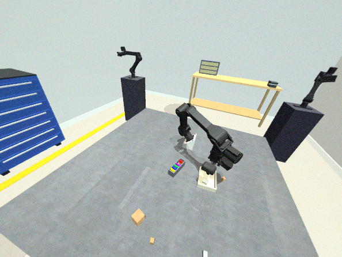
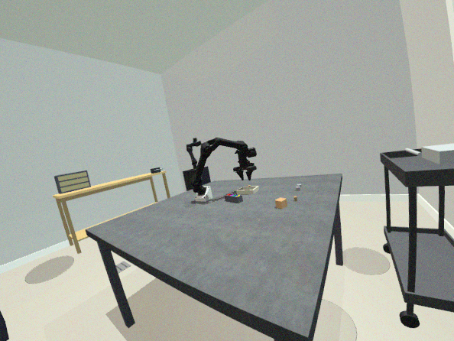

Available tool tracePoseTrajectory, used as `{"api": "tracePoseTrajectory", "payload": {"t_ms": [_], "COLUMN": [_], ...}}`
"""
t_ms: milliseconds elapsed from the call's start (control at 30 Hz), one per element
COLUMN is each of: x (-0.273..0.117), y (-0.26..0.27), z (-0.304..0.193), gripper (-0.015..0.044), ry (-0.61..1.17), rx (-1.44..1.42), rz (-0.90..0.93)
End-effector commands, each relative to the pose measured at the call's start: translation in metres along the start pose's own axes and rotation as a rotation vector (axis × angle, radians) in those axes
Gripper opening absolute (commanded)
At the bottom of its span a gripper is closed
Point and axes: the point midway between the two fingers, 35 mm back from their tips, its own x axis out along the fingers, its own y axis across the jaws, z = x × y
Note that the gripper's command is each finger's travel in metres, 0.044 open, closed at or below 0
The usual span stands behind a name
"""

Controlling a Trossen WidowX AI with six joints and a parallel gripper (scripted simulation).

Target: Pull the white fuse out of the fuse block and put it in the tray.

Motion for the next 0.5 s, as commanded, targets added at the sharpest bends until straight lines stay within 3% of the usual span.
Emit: {"api": "tracePoseTrajectory", "payload": {"t_ms": [0, 467], "x": [-0.007, -0.0062], "y": [0.0003, -0.0001], "z": [-0.0005, -0.0005], "gripper": [0.033, 0.033], "ry": [-0.003, -0.003], "rx": [0.003, -0.001], "rz": [0.0, -0.002]}}
